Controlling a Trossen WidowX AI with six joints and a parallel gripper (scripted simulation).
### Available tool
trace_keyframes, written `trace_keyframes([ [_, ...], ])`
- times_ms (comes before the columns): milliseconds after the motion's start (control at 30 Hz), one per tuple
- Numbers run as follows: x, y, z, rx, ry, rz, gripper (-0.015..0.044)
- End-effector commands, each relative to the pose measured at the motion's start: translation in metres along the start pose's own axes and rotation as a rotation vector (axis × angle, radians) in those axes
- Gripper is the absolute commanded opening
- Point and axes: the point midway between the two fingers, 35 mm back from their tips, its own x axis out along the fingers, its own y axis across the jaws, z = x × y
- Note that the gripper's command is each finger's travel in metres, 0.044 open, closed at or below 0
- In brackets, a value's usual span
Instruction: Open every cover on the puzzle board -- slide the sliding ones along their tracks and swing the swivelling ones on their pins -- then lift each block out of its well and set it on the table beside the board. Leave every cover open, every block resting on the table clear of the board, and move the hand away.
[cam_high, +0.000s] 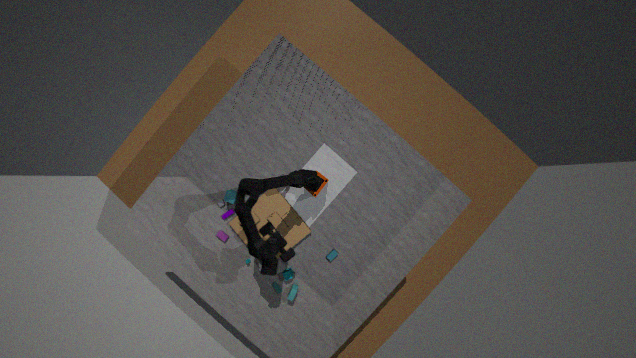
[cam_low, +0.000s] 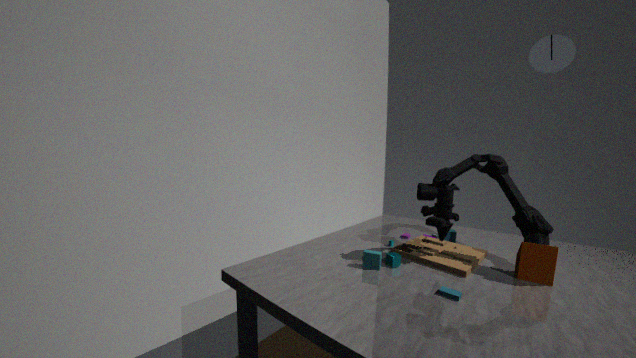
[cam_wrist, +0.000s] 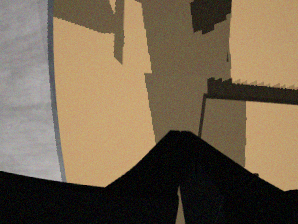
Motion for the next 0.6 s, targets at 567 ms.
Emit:
trace_keyframes([
  [567,0.0066,0.0006,-0.0004,-0.005,0.004,0.002,0.0000],
])
